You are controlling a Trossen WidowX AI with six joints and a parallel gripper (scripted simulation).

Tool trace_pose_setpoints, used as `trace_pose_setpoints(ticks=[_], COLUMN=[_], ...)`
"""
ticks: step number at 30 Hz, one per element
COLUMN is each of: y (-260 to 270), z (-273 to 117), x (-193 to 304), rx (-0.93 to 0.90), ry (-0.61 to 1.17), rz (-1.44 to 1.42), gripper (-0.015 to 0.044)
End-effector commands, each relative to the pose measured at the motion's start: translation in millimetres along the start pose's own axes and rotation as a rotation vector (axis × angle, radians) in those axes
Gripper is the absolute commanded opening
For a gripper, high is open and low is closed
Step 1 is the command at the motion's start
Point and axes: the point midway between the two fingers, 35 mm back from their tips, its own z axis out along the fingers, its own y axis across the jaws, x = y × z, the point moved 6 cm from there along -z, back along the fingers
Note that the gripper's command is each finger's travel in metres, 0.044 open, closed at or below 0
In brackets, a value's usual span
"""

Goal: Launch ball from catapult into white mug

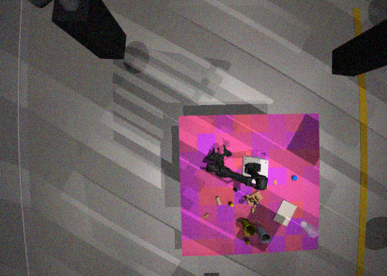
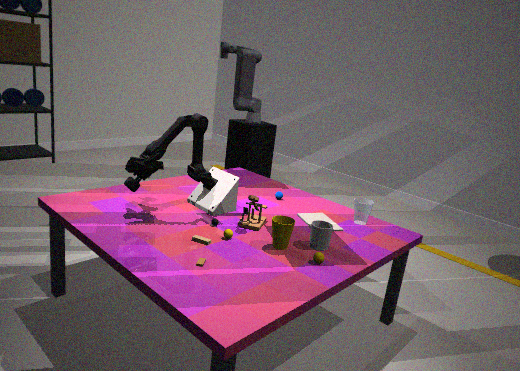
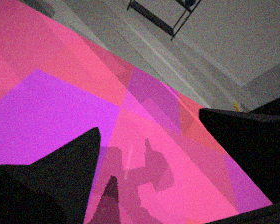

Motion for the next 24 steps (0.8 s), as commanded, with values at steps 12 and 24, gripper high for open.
trace_pose_setpoints(ticks=[12, 24], y=[92.0, 116.2], z=[-71.5, -172.7], x=[76.2, 157.2], rx=[-0.384, -0.626], ry=[0.259, 0.421], rz=[-0.242, -0.518], gripper=[0.044, 0.044])
